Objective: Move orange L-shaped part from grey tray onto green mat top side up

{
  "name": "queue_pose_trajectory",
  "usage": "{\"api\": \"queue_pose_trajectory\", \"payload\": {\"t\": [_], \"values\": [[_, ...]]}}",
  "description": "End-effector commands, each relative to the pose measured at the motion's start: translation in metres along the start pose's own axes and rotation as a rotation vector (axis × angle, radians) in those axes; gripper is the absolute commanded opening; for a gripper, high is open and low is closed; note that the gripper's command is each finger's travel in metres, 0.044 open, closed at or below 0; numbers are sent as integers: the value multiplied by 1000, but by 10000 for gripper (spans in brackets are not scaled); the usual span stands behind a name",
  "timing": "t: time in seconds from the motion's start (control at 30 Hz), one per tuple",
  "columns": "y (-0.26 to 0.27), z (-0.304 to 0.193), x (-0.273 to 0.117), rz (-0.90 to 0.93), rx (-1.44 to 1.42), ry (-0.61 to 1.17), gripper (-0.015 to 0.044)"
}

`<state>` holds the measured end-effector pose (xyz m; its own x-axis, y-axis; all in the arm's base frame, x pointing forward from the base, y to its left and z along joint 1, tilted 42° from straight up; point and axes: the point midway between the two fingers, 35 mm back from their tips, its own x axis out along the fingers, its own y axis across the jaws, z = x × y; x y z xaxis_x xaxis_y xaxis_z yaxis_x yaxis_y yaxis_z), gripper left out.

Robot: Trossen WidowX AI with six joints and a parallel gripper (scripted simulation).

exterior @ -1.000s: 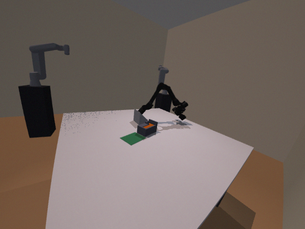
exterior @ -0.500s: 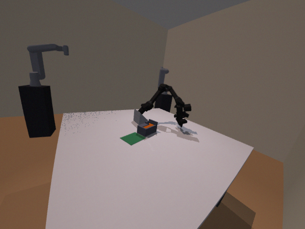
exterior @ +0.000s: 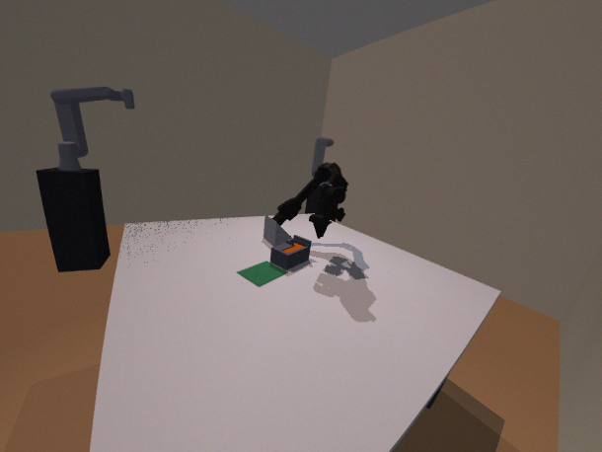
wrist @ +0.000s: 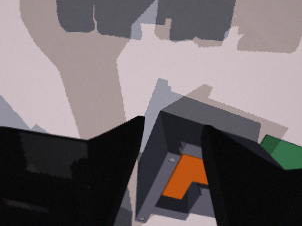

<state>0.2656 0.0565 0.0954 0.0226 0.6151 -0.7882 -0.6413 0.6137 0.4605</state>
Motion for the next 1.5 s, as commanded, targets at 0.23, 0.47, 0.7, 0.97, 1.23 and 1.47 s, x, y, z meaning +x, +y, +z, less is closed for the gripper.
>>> {"api": "queue_pose_trajectory", "payload": {"t": [0.23,0.47,0.7,0.97,1.23,1.47], "values": [[-13,-75,-34,105,240,48,180],[-12,-75,-2,102,240,48,180],[-4,-77,40,107,239,46,180],[-4,-77,41,107,239,46,180],[-3,-77,53,106,239,46,180],[-2,-78,64,107,239,45,180]]}}
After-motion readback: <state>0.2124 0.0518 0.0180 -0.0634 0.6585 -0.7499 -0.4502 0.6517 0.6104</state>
